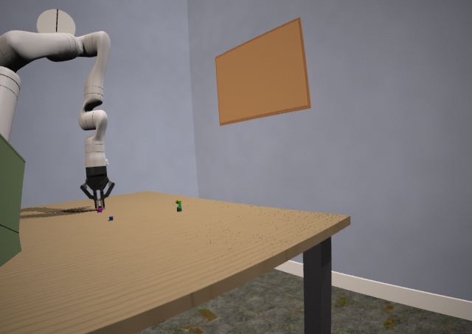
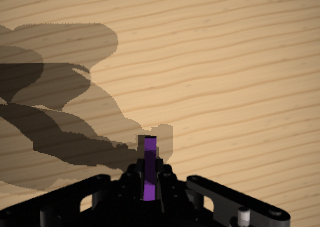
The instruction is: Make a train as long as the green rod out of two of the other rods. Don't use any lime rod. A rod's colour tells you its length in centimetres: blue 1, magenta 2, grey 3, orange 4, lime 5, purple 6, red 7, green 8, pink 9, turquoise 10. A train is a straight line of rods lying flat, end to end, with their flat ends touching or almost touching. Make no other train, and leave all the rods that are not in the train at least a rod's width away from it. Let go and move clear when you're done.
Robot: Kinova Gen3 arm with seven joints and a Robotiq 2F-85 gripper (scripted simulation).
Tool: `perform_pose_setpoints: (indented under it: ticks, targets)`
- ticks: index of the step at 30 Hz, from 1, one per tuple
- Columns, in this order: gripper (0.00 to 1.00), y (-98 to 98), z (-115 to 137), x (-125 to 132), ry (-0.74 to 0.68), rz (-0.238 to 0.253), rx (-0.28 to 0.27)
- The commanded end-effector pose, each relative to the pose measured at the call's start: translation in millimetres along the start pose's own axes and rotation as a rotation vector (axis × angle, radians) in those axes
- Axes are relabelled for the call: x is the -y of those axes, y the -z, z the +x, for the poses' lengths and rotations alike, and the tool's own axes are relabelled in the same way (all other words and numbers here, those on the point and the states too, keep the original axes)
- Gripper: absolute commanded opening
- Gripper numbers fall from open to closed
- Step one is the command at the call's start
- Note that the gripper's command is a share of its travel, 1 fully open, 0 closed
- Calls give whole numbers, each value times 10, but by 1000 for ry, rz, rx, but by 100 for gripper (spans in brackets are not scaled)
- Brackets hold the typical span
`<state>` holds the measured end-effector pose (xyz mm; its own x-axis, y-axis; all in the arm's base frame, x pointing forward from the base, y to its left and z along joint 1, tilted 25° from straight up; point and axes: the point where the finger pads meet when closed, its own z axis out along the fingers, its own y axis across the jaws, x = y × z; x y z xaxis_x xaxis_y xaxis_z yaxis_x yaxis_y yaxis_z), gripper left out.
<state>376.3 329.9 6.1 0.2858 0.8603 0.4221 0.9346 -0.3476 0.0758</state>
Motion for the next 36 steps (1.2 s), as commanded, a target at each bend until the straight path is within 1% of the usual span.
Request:
perform_pose_setpoints:
  ticks: [1, 3, 4, 6, 7, 11, 12, 22, 28, 31, 36]
  targets:
    - [12, 5, 4, -4, 0, -1, -1]
    - [12, 5, 4, -4, 0, -1, -1]
    - [16, 5, 4, -4, 0, -1, -1]
    - [16, 5, 4, -4, 0, -1, -1]
    - [20, 5, 4, -4, 0, -1, -1]
    - [20, 5, 4, -4, 0, -1, -1]
    - [24, 5, 4, -4, 0, -1, -1]
    - [24, 7, 4, -4, 0, -1, -1]
    - [24, 45, 4, -4, 0, -1, -1]
    - [24, 124, 4, -4, 0, -1, -1]
    - [24, 315, 4, -4, 0, -1, -1]
